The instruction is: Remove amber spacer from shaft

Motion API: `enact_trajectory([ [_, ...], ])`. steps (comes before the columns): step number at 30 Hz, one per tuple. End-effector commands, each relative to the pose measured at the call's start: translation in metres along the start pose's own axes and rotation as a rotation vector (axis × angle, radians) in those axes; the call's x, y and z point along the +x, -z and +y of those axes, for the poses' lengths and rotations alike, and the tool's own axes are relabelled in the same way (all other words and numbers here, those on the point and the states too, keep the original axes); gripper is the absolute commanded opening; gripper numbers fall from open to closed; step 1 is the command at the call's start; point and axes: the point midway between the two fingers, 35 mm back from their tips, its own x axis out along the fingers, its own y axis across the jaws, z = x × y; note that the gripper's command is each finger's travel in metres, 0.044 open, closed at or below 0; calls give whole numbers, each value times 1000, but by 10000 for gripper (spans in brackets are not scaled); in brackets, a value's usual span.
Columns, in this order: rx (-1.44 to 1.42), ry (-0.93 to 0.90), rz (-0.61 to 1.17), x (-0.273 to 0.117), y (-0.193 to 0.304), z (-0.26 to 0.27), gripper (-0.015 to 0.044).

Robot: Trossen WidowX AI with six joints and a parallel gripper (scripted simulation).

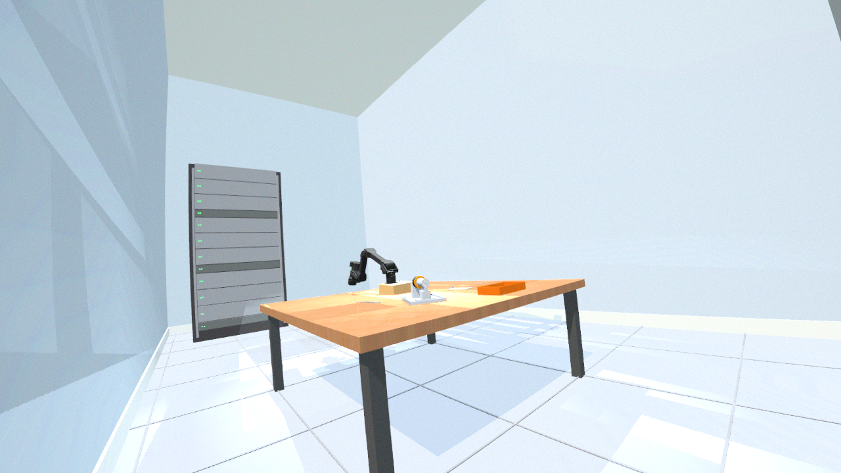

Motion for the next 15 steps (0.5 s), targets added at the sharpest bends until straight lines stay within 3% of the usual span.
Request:
enact_trajectory([
  [1,-5,3,4,0,2,0,426],
  [15,-420,130,309,-37,185,-19,440],
])
